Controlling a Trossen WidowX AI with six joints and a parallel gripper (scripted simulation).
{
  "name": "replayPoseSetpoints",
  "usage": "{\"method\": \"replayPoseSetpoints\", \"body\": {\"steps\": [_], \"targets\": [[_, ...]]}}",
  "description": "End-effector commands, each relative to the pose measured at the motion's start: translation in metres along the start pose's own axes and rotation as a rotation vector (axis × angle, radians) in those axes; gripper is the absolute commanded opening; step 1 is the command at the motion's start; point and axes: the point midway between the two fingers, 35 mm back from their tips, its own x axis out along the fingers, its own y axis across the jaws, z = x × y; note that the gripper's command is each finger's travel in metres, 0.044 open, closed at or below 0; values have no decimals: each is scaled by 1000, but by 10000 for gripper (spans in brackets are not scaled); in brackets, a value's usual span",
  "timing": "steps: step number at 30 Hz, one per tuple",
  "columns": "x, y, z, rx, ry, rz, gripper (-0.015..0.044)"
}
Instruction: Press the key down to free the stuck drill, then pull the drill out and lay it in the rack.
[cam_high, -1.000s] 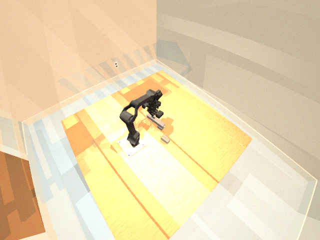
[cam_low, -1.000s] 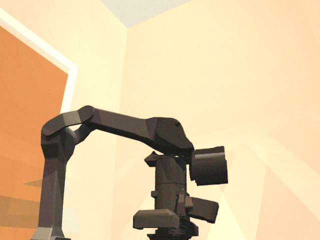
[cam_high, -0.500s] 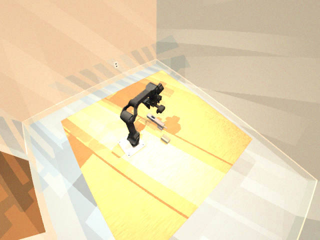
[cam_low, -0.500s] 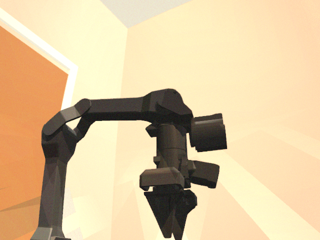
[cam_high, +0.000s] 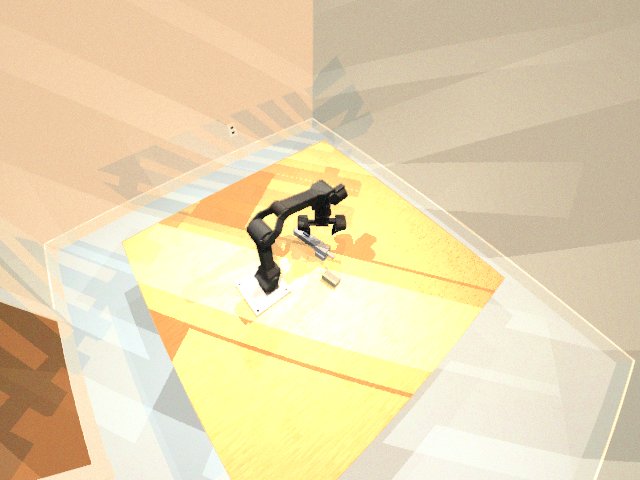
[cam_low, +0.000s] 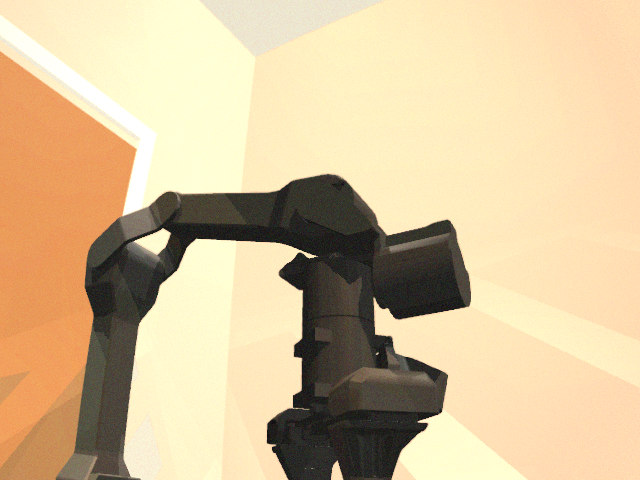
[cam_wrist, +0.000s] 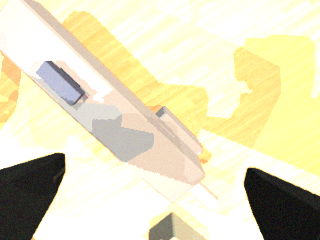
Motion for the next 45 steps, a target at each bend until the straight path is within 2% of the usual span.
{"method": "replayPoseSetpoints", "body": {"steps": [1,9,32,45], "targets": [[36,-42,-43,-549,12,-5,440],[56,-59,-72,-861,17,-1,440],[57,-60,-72,-864,17,-1,440],[76,-57,-68,-864,17,0,440]]}}
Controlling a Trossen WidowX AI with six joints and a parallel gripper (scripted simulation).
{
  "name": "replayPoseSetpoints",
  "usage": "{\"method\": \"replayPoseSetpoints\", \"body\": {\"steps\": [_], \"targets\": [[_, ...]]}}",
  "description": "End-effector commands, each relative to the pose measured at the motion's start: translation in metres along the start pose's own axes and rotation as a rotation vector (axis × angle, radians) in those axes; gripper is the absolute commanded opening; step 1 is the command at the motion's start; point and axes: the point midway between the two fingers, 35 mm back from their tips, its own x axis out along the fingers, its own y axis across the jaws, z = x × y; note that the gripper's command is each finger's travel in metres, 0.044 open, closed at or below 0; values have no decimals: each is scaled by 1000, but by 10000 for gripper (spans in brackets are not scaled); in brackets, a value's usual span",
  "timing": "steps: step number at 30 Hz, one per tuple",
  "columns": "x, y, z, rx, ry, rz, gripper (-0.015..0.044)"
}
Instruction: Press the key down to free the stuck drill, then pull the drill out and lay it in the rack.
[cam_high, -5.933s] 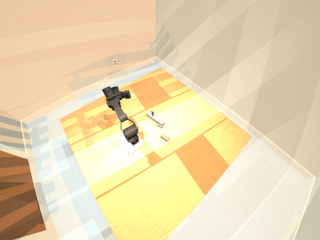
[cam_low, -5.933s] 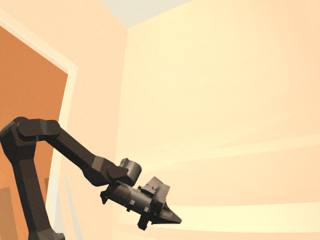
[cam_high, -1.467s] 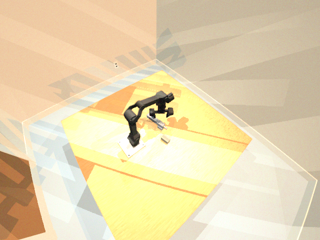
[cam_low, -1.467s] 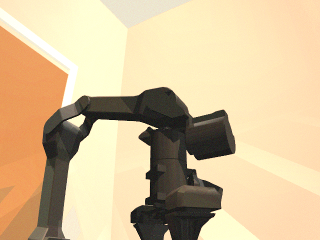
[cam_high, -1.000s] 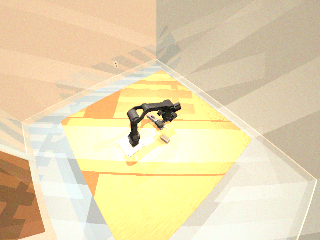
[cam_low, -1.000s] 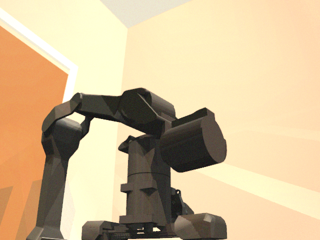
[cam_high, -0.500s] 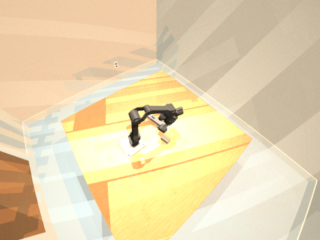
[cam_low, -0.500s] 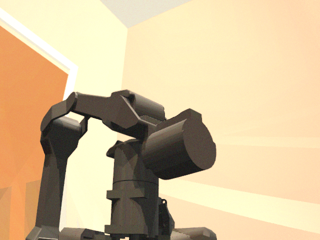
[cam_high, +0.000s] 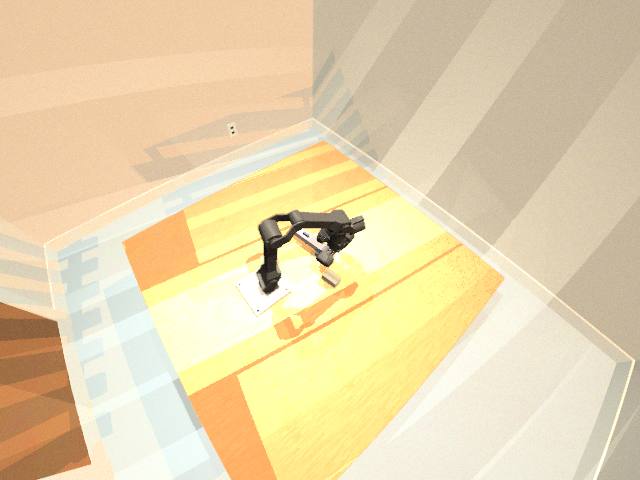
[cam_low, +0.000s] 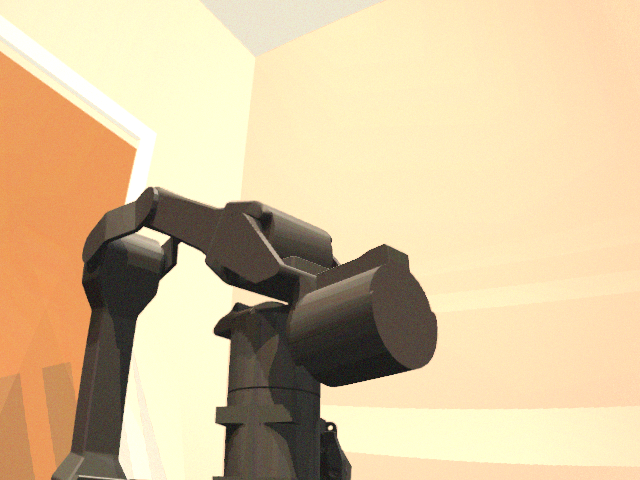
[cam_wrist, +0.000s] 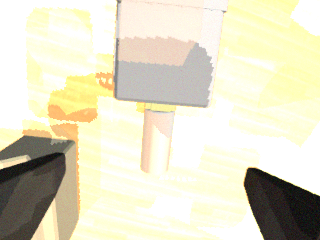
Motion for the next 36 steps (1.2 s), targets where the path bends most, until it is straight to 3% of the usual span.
{"method": "replayPoseSetpoints", "body": {"steps": [1,21,36], "targets": [[6,0,2,3,3,0,440],[36,1,10,3,2,0,440],[33,1,9,-1,-1,1,46]]}}
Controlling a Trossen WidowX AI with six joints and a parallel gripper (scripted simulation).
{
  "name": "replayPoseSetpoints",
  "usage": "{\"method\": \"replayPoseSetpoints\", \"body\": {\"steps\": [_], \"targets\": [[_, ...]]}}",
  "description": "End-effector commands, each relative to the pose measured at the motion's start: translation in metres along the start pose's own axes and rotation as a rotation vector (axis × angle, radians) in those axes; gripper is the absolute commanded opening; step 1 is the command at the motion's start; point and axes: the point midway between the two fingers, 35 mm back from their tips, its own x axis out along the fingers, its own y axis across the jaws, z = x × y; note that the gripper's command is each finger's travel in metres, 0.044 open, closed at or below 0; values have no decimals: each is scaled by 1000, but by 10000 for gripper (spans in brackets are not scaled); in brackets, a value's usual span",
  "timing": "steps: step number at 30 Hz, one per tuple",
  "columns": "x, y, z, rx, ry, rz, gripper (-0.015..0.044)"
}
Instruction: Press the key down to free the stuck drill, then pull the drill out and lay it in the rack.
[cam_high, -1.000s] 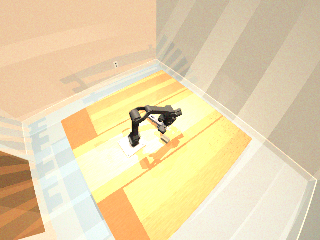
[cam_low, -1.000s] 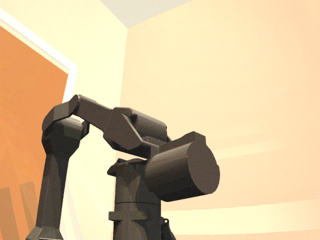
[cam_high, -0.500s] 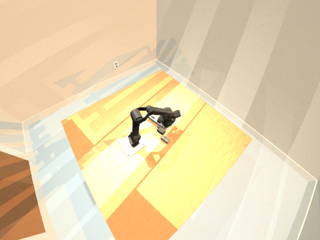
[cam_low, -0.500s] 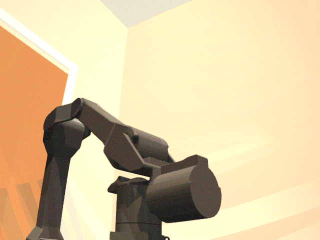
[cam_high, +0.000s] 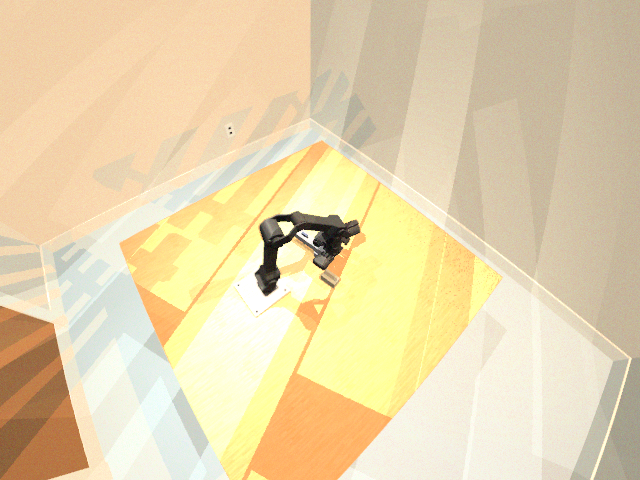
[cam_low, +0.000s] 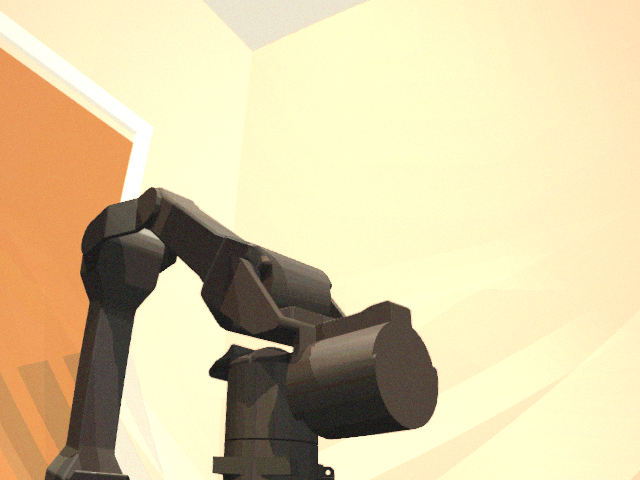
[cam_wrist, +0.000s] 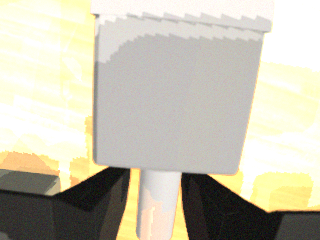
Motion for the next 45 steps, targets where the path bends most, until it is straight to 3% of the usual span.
{"method": "replayPoseSetpoints", "body": {"steps": [1,4,44,45], "targets": [[0,0,0,0,0,0,20],[0,0,0,0,0,0,0],[-2,-1,-48,4,7,-1,0],[1,0,-41,6,1,4,26]]}}
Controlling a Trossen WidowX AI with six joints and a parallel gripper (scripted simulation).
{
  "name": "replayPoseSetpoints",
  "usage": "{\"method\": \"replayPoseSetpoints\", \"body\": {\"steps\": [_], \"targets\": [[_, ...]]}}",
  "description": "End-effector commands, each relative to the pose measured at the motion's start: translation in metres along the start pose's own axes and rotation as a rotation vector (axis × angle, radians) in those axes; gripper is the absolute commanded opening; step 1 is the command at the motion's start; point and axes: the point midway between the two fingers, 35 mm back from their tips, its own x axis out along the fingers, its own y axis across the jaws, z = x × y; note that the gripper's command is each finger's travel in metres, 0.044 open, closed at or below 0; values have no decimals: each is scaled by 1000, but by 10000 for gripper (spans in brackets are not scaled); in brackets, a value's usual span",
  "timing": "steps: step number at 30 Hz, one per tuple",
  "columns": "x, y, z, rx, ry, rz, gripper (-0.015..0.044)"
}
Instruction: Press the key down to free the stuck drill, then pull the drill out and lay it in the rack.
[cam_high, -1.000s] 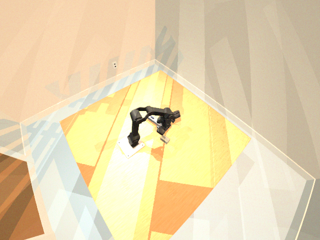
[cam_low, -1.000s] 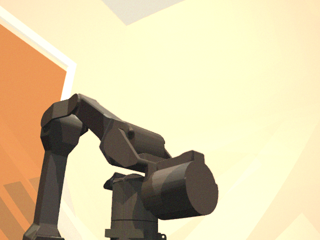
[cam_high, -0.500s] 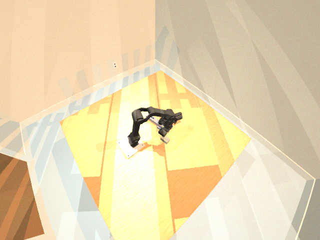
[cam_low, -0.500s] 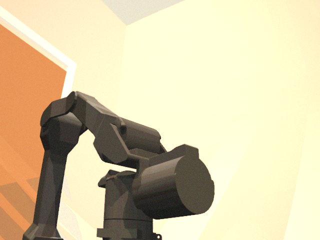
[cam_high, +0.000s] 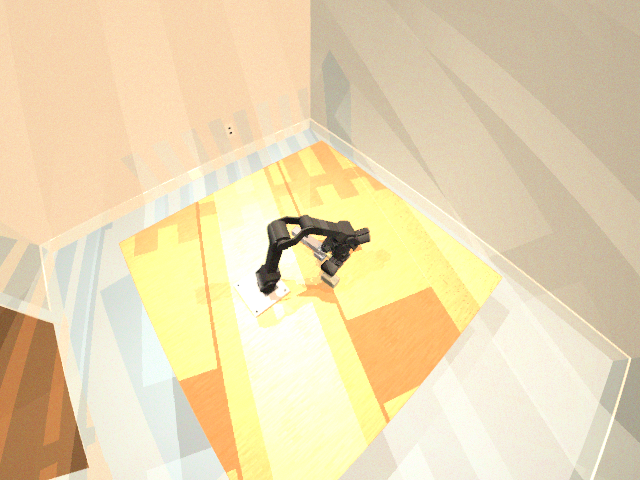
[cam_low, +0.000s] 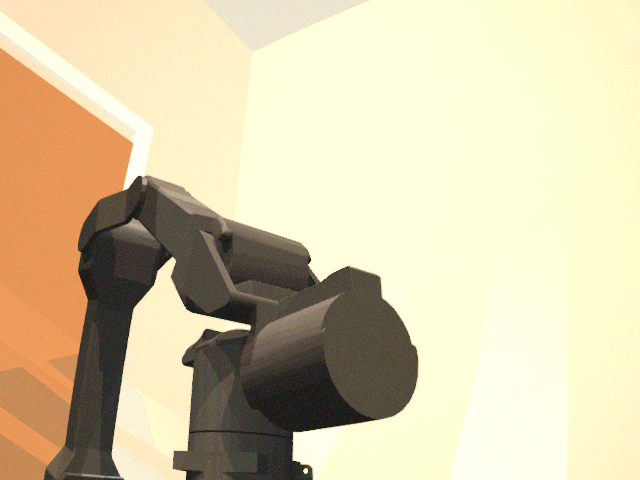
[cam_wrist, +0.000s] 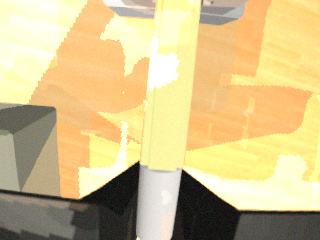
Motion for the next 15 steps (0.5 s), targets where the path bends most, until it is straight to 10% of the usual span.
{"method": "replayPoseSetpoints", "body": {"steps": [1,15], "targets": [[0,0,1,-1,-1,0,53],[1,0,5,-3,3,-5,420]]}}
